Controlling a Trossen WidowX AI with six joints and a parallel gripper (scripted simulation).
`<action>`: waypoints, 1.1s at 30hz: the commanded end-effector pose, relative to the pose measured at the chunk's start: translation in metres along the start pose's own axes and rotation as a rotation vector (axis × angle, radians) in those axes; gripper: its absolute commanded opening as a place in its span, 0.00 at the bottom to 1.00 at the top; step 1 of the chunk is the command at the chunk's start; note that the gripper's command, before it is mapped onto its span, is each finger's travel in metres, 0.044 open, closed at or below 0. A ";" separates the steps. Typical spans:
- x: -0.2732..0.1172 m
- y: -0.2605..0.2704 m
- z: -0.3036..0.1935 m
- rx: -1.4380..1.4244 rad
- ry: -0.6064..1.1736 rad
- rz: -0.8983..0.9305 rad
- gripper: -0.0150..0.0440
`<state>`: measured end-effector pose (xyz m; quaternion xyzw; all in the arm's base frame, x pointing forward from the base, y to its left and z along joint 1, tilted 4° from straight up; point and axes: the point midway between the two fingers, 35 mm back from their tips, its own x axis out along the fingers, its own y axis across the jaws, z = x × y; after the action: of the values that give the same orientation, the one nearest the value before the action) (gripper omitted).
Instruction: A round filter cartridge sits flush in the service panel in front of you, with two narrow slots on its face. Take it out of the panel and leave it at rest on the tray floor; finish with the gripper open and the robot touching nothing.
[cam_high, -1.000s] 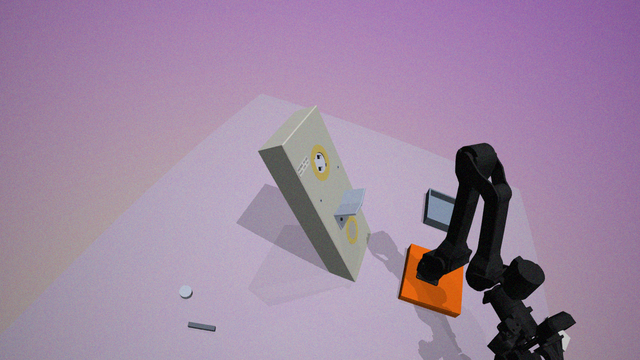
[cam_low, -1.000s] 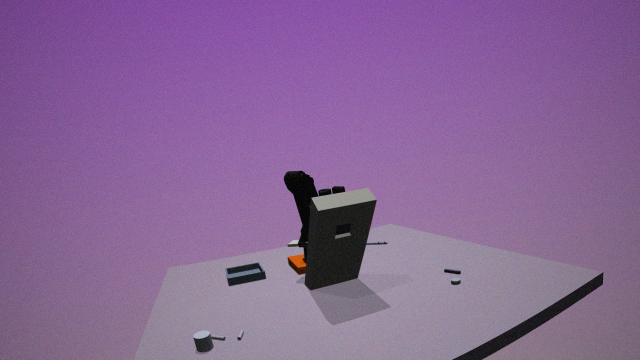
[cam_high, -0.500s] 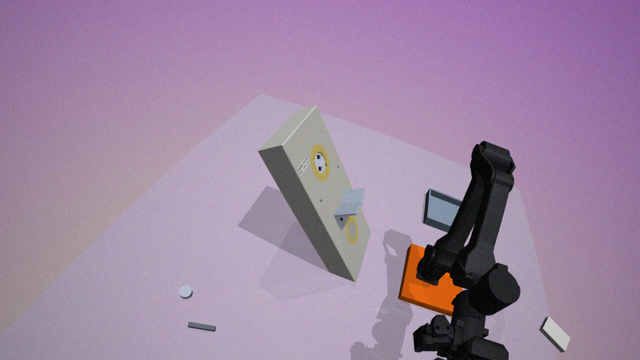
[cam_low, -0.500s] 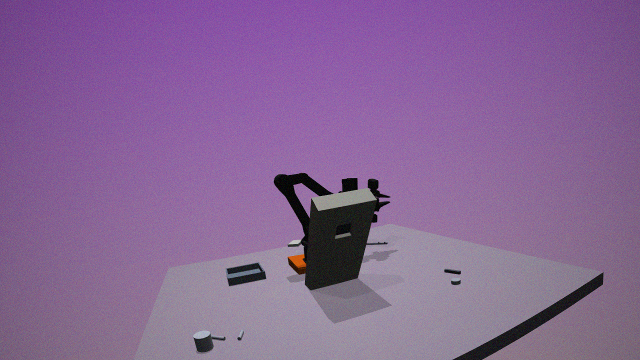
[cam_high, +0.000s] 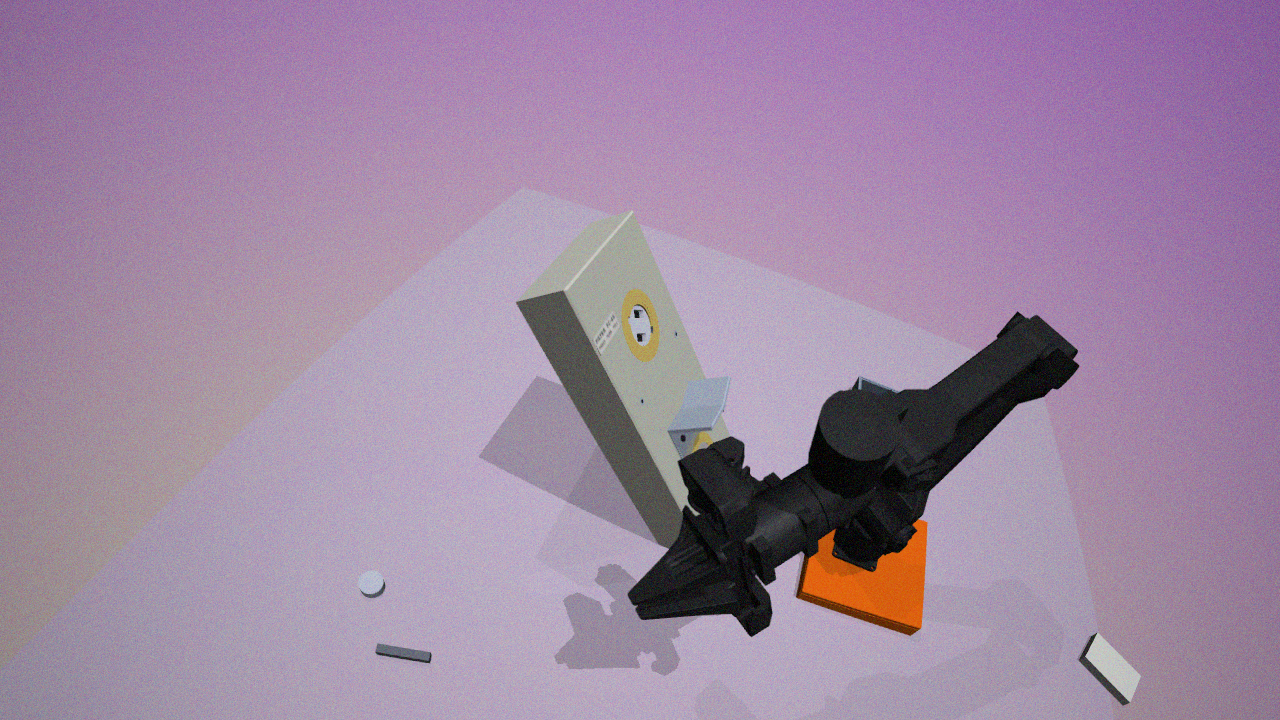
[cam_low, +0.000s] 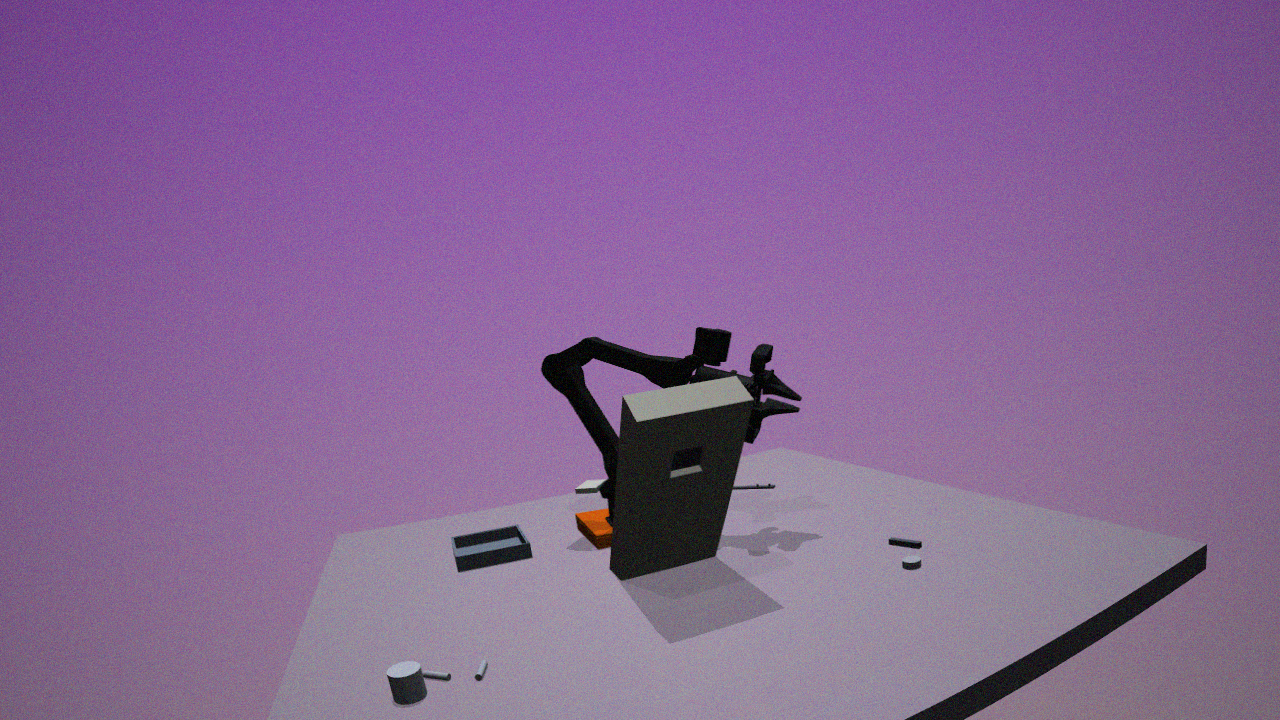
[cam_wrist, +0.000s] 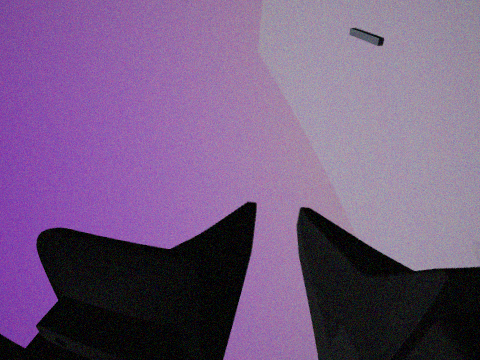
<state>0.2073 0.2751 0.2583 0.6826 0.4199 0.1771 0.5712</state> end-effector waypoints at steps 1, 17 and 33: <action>-0.018 0.025 0.061 0.124 -0.183 -0.006 0.42; -0.178 0.058 0.206 0.663 -0.812 0.084 0.42; -0.174 0.057 0.213 0.669 -0.818 0.087 0.42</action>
<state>0.2758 0.0058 0.2946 0.8563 0.1676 -0.2227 0.4348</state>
